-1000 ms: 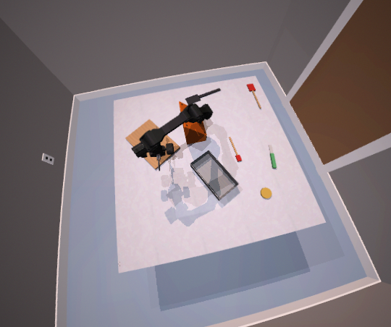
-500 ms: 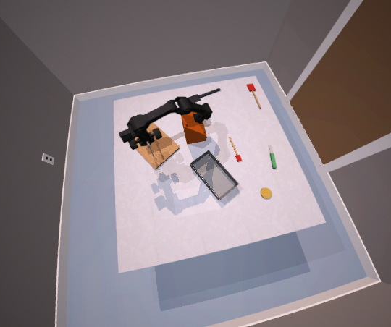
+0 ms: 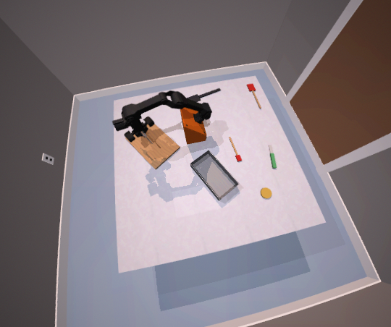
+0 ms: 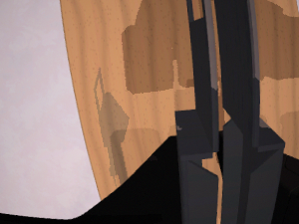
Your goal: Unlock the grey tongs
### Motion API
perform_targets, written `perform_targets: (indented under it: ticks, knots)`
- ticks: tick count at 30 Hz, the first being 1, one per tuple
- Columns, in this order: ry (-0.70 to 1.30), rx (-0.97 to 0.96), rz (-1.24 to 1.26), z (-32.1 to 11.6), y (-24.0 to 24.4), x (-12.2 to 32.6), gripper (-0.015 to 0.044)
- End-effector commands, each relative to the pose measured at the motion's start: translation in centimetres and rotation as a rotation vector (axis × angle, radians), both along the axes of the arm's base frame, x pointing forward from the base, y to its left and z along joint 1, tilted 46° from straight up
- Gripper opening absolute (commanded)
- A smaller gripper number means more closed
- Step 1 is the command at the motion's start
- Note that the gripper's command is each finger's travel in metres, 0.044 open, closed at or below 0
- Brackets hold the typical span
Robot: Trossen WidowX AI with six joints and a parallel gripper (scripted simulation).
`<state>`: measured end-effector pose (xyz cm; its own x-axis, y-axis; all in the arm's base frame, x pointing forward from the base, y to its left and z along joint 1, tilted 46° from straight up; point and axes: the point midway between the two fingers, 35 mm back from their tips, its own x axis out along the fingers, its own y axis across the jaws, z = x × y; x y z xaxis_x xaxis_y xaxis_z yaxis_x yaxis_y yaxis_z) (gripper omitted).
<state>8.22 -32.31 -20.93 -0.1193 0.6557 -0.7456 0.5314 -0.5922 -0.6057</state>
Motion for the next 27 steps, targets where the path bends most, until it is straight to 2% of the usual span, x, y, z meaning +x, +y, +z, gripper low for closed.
perform_targets:
  ticks: [1,10,27]
  knots:
    - [-0.011,-0.009,0.034,-0.1,-0.4,-0.3,-0.0150]
    - [0.021,-0.026,0.067,-0.3,-0.2,-0.2,-0.0150]
    - [0.334,-0.257,0.383,-1.6,1.2,0.8,-0.0150]
